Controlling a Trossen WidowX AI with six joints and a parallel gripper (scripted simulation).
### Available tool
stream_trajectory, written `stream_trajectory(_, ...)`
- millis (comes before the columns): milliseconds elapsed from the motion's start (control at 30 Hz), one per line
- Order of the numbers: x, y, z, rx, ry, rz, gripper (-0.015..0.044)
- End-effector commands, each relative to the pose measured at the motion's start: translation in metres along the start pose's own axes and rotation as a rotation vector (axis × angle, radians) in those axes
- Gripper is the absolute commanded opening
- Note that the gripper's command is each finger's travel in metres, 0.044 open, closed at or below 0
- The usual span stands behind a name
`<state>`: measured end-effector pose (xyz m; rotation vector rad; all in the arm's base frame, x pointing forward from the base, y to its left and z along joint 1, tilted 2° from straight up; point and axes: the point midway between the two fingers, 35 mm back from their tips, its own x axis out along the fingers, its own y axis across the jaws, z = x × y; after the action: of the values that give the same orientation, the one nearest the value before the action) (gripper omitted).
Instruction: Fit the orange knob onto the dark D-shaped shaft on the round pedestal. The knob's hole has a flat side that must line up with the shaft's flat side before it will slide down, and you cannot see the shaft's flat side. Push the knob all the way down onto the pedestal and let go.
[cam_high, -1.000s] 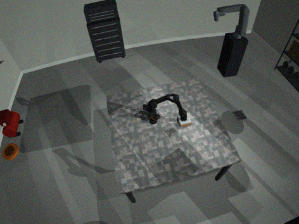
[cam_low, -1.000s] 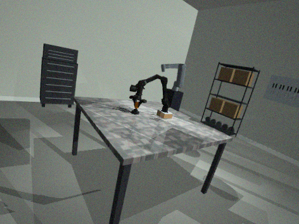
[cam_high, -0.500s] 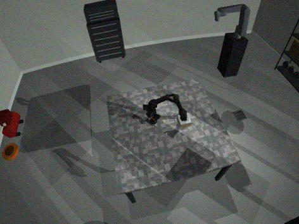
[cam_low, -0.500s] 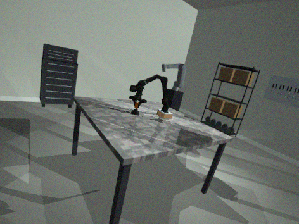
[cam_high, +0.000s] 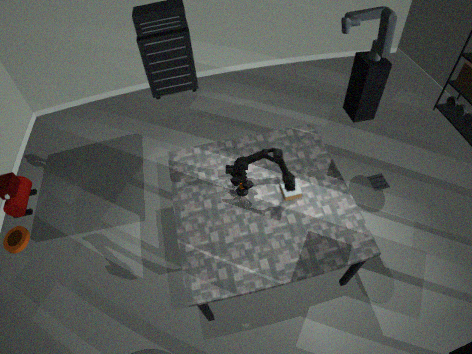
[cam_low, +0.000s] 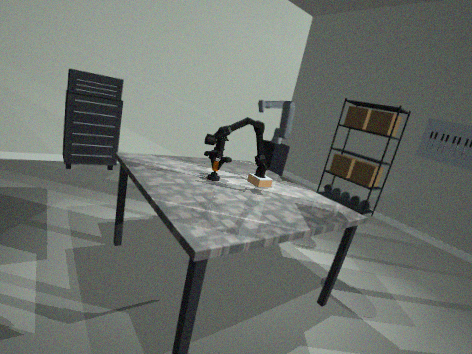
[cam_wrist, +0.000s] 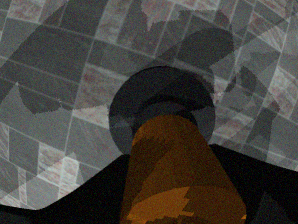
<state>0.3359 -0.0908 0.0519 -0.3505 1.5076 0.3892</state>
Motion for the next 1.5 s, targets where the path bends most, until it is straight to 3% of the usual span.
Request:
stream_trajectory(0,-0.0023,-0.0004,0.0007,-0.030,-0.002,-0.001,0.0000)
stream_trajectory(200,0.0007,-0.0001,0.0000,-0.214,-0.002,-0.001,0.0000)
stream_trajectory(1467,-0.0022,-0.0005,0.0007,-0.239,-0.002,-0.001,0.0000)
